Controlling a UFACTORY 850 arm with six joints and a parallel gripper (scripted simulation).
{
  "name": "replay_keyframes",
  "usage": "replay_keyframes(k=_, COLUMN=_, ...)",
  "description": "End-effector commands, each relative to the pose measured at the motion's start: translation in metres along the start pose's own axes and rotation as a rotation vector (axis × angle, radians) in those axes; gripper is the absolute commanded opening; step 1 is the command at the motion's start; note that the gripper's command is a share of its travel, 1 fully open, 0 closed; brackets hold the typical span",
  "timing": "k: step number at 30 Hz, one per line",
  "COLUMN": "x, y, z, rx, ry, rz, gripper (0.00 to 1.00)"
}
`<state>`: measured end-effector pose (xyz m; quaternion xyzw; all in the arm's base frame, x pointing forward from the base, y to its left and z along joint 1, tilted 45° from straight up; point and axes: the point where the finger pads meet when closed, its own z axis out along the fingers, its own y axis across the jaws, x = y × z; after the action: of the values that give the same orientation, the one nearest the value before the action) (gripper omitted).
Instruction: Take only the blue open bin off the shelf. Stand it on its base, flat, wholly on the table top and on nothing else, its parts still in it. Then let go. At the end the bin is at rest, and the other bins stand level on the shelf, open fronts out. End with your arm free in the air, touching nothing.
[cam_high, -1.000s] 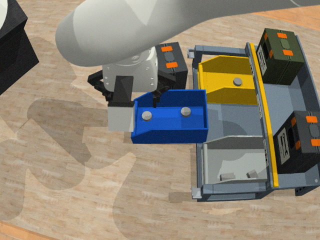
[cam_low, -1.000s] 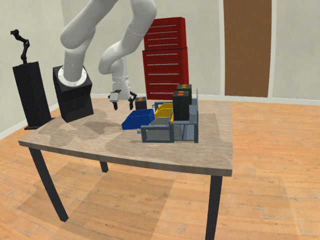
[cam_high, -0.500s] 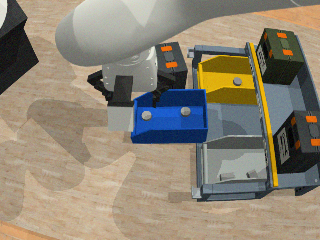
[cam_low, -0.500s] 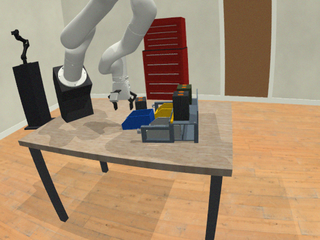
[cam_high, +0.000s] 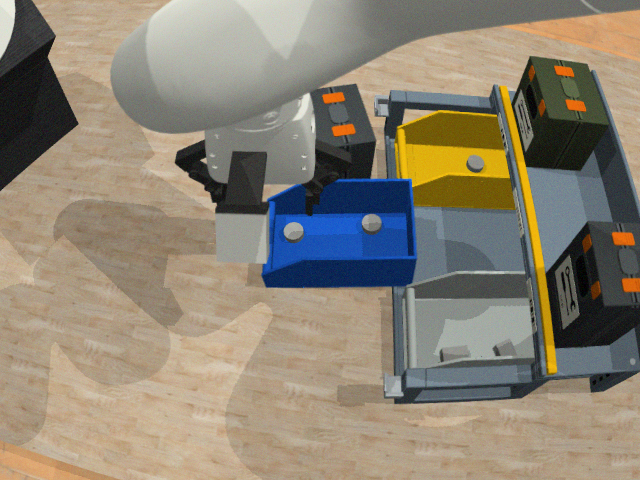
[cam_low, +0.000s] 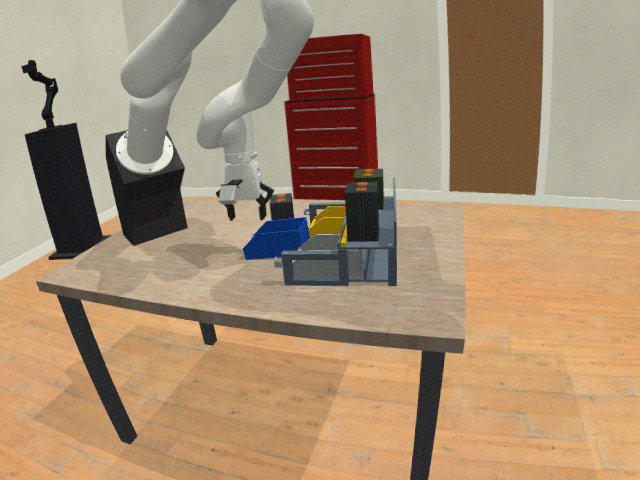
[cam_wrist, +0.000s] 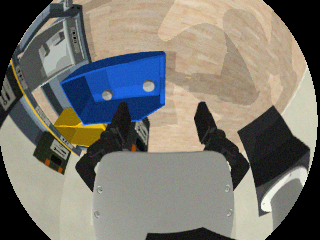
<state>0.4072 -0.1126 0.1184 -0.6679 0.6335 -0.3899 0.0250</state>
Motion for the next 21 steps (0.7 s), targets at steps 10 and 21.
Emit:
replay_keyframes(k=10, x=0.0012, y=0.0003, z=0.0004, rx=0.006, ry=-0.028, rz=0.0, gripper=1.0)
replay_keyframes(k=21, x=0.0012, y=0.0003, z=0.0004, rx=0.006, ry=-0.028, rz=0.0, gripper=1.0)
